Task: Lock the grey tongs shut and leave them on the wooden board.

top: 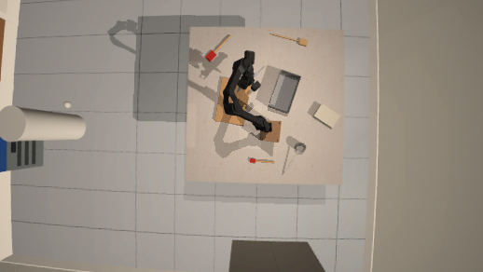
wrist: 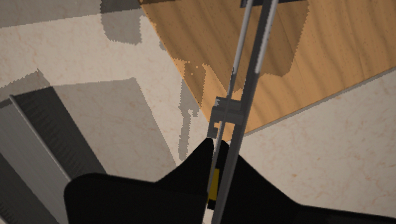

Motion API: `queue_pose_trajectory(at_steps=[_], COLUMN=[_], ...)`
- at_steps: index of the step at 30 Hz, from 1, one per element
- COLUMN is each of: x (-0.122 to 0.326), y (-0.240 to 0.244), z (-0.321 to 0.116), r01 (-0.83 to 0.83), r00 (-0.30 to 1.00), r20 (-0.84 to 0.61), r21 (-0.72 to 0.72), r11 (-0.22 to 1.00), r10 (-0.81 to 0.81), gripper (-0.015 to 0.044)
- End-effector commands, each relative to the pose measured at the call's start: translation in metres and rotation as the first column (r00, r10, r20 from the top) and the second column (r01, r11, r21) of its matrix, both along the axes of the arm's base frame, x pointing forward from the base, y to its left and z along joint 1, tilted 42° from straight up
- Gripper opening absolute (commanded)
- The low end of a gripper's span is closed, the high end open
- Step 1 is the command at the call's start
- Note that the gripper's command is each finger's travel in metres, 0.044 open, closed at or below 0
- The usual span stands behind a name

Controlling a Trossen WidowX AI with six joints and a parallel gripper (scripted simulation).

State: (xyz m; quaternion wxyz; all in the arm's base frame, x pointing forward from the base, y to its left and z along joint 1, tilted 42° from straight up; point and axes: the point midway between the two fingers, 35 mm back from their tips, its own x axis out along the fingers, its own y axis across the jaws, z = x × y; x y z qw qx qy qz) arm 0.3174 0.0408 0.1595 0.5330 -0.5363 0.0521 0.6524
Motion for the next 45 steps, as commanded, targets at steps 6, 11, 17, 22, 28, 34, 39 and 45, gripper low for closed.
queue_pose_trajectory(at_steps=[6, 11, 17, 22, 28, 34, 39, 45], x=[-0.026, -0.045, -0.07, -0.092, -0.095, -0.099, -0.104, -0.108], y=[0.038, 0.059, 0.08, 0.095, 0.096, 0.098, 0.1, 0.1], z=[0.029, 0.044, 0.06, 0.072, 0.074, 0.067, 0.058, 0.052], r01=[-0.089, -0.145, -0.211, -0.262, -0.269, -0.25, -0.213, -0.151], r00=[0.992, 0.98, 0.957, 0.932, 0.929, 0.934, 0.941, 0.946], r20=[0.086, 0.135, 0.194, 0.241, 0.248, 0.227, 0.212, 0.222], r21=[-0.031, -0.043, -0.056, -0.064, -0.065, -0.136, -0.235, -0.342], r11=[0.996, 0.988, 0.976, 0.963, 0.961, 0.959, 0.948, 0.927], r10=[0.091, 0.149, 0.217, 0.269, 0.276, 0.275, 0.264, 0.236], gripper=[-0.015, -0.015, -0.015, -0.015, -0.015, -0.015, -0.015, -0.015])
